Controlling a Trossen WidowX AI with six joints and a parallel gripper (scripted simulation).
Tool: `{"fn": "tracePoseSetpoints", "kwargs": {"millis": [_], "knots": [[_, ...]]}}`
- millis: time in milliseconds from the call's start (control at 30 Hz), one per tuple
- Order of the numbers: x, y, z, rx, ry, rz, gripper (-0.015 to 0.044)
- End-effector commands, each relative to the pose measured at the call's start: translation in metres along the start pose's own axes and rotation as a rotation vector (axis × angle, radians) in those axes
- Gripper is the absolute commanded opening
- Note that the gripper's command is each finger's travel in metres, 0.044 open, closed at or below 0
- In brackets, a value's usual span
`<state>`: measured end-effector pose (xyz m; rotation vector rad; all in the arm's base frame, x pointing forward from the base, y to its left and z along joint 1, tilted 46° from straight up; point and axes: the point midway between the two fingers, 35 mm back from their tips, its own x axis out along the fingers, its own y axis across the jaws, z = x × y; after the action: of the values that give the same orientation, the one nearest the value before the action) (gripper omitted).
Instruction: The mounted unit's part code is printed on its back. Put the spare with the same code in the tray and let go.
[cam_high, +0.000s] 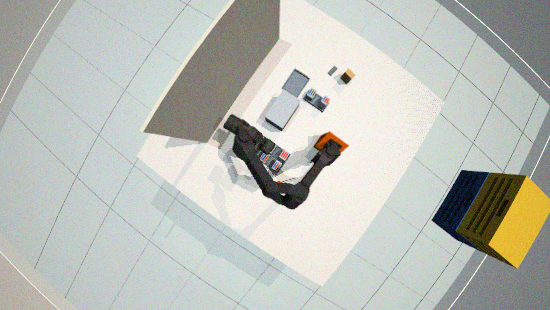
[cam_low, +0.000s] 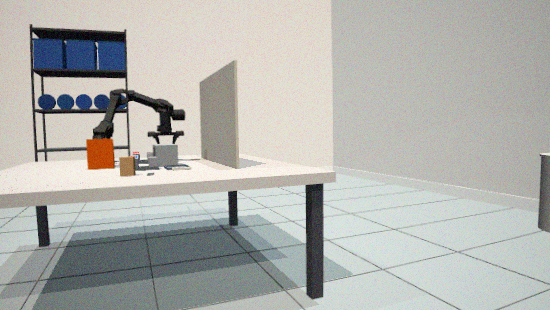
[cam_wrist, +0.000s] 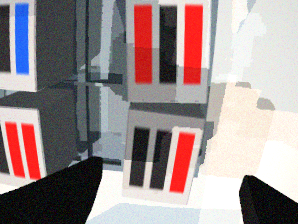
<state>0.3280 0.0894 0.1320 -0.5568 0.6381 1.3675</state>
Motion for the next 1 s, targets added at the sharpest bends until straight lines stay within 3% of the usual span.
{"fn": "tracePoseSetpoints", "kwargs": {"millis": [0,967], "knots": [[0.008,0.001,-0.001,0.004,0.0,0.004,0.03],[0.046,0.004,0.001,0.005,-0.006,0.004,0.03]]}}
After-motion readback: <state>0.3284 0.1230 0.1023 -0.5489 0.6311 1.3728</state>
